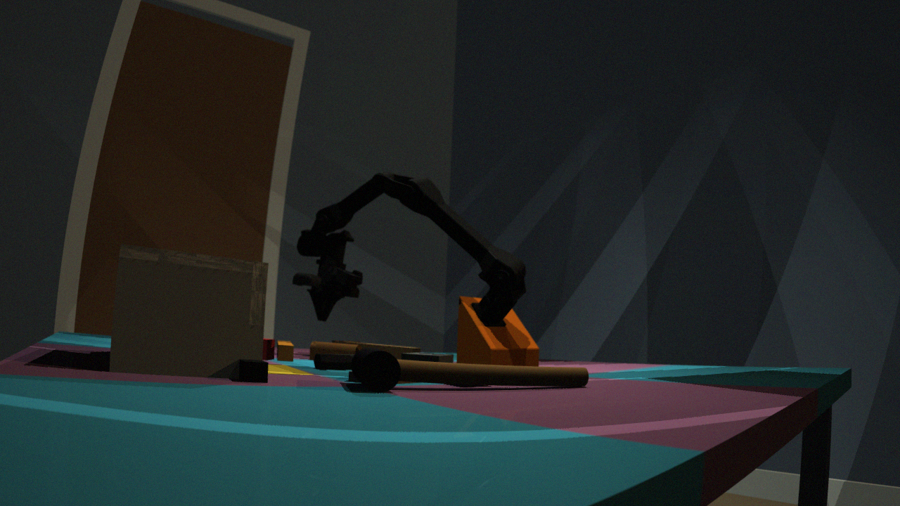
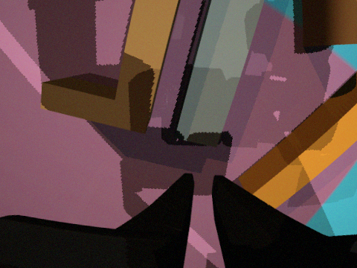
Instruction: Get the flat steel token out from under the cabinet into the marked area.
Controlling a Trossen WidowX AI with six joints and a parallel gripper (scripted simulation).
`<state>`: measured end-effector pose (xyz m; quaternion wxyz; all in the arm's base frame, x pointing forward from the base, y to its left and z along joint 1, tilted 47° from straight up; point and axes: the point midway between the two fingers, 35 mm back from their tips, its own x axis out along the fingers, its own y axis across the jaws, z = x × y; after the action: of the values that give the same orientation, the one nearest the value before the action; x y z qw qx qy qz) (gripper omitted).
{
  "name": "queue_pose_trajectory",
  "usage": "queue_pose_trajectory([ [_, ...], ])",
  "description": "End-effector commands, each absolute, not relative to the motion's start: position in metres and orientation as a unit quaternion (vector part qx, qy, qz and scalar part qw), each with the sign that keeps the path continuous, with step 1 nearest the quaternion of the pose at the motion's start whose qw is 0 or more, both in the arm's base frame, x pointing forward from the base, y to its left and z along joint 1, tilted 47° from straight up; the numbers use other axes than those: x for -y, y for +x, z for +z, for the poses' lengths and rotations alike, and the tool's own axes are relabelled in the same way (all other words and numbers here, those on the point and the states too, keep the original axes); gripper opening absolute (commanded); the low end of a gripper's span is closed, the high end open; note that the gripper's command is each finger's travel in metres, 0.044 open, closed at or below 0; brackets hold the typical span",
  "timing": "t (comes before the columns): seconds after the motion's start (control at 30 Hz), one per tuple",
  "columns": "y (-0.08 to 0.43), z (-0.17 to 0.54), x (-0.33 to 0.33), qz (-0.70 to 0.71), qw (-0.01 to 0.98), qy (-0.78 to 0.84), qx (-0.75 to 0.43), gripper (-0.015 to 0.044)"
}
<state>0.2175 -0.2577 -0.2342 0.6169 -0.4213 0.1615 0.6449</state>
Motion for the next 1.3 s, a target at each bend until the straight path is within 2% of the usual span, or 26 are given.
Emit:
queue_pose_trajectory([
  [0.0,0.237,-0.211,0.243,0.653,0.607,-0.428,-0.145,0.0131],
  [0.17,0.261,-0.172,0.208,0.672,0.586,-0.439,-0.112,0.0262],
  [0.2,0.265,-0.164,0.2,0.676,0.582,-0.44,-0.105,0.027],
  [0.37,0.277,-0.131,0.164,0.692,0.562,-0.448,-0.074,0.027],
  [0.5,0.278,-0.13,0.163,0.692,0.561,-0.448,-0.073,0.027],
  [0.77,0.278,-0.157,0.135,0.692,0.562,-0.448,-0.072,0.027],
  [1.27,0.278,-0.167,0.125,0.692,0.562,-0.448,-0.072,0.027],
])
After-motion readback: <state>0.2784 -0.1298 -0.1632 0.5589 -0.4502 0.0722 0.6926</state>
